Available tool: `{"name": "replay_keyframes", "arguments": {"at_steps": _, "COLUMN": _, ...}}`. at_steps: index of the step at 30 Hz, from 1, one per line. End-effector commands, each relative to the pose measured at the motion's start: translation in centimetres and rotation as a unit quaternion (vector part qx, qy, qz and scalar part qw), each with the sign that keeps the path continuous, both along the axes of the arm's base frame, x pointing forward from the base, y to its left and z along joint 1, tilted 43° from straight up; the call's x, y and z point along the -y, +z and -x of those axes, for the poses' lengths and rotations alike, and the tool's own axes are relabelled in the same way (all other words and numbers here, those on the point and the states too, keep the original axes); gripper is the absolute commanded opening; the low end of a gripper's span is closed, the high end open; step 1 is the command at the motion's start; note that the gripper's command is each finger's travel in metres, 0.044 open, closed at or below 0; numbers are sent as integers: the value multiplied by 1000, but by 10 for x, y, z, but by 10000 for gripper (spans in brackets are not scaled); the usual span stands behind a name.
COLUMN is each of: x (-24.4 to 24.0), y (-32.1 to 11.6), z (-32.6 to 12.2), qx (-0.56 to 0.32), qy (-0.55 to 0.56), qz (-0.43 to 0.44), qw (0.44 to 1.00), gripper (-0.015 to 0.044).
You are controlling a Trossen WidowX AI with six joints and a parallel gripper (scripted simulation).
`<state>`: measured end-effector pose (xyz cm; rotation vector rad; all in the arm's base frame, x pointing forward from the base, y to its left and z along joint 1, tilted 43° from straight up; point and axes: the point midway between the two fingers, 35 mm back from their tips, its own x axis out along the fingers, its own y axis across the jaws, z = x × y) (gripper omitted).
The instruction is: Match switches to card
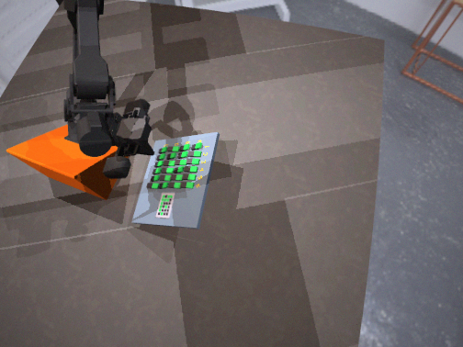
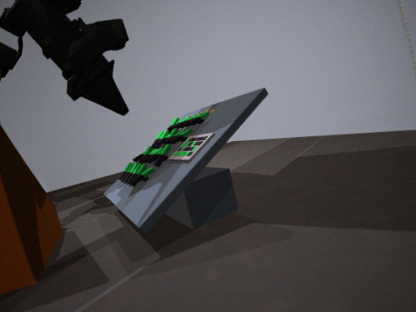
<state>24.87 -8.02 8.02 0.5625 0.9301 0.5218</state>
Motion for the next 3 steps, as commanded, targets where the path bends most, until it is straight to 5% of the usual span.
{"name": "replay_keyframes", "arguments": {"at_steps": 1, "x": 2, "y": 1, "z": -4, "qx": -3, "qy": -1, "qz": -5, "qw": 1000, "gripper": 0}}
{"name": "replay_keyframes", "arguments": {"at_steps": 3, "x": 2, "y": 1, "z": -4, "qx": -3, "qy": -1, "qz": -5, "qw": 1000, "gripper": 0}}
